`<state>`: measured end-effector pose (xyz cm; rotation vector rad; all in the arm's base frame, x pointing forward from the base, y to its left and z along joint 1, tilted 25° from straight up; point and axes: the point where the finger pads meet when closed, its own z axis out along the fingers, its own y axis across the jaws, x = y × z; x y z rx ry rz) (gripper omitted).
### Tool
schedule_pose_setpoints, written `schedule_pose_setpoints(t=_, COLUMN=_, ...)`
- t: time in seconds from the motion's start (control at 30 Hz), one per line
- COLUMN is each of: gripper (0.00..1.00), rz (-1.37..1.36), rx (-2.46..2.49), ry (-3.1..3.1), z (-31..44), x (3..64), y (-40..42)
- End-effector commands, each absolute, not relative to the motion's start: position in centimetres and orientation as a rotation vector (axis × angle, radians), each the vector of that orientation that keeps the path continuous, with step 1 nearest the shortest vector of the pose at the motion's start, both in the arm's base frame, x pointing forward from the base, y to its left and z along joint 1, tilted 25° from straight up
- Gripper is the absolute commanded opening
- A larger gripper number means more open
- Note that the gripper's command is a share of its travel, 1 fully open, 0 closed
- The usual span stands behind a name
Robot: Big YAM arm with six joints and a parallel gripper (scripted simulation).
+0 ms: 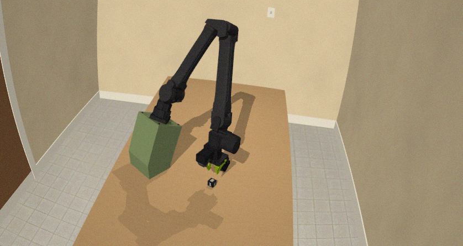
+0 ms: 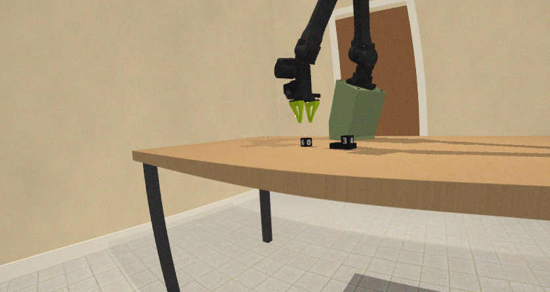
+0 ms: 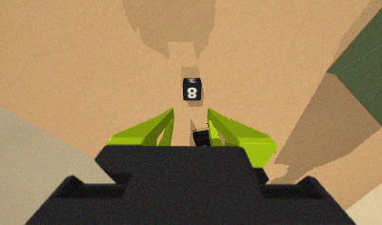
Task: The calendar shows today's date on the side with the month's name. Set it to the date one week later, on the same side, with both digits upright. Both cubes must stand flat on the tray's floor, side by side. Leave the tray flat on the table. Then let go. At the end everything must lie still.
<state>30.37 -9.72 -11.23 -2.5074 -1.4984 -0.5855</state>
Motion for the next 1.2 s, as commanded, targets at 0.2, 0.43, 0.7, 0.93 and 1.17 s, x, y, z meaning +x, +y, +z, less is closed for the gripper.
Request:
schedule_pose_setpoints(t=0.2, gripper=0.44, rz=-0.574, rx=-2.526, ry=-1.513, z=-10.3, x=30.6, y=-10.0)
schedule_pose_setpoints(t=0.43, gripper=0.44, rz=-0.338, rx=-2.639, ry=-1.578, z=-10.2, x=30.9, y=-9.7)
schedule_pose_setpoints(t=0.7, gripper=0.44, rz=-0.279, rx=-2.680, ry=-1.593, z=-10.2, x=30.9, y=-9.7)
schedule_pose_setpoints(t=0.93, gripper=0.44, rz=-0.068, rx=-2.745, ry=-1.622, z=-10.6, x=31.2, y=-9.6)
schedule_pose_setpoints(t=1.17, gripper=0.44, rz=0.093, rx=-2.791, ry=-1.646, z=-10.9, x=30.9, y=-9.3)
